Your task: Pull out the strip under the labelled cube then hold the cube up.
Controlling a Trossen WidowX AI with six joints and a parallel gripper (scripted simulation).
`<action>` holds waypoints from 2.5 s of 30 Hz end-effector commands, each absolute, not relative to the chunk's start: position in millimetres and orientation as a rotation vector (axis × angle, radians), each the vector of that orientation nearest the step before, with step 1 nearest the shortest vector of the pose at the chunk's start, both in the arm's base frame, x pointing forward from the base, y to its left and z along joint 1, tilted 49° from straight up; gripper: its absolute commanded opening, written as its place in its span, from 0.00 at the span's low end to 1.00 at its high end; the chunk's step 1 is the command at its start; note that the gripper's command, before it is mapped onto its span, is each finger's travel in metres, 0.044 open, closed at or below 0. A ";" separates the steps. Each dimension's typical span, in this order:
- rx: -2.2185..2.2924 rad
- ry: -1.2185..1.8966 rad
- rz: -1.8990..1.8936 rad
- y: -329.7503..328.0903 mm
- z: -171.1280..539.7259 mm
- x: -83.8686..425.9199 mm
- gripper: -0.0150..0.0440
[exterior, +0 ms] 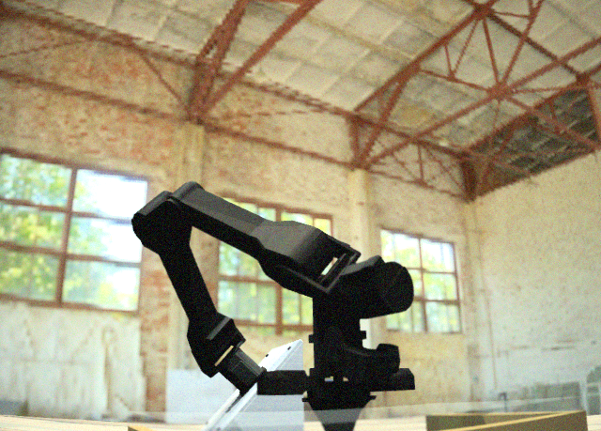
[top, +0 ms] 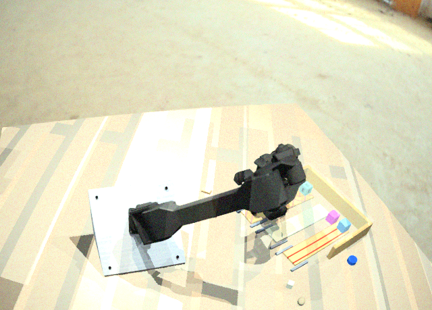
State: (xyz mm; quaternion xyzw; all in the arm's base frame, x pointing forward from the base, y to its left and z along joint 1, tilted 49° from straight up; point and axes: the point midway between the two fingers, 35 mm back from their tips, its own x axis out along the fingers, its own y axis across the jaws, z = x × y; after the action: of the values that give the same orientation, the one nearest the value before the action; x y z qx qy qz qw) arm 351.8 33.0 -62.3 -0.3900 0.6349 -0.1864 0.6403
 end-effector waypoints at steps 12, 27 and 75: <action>-0.897 1.447 -0.427 31.5 -63.3 351.8 0.25; -0.897 1.447 -0.427 30.5 -64.4 352.5 0.25; -0.898 1.449 -0.427 18.0 -61.3 314.1 0.25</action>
State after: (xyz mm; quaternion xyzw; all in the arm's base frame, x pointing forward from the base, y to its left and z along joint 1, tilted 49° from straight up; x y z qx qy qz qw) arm 324.2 24.2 -59.8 -0.3936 0.6279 -0.1850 0.6454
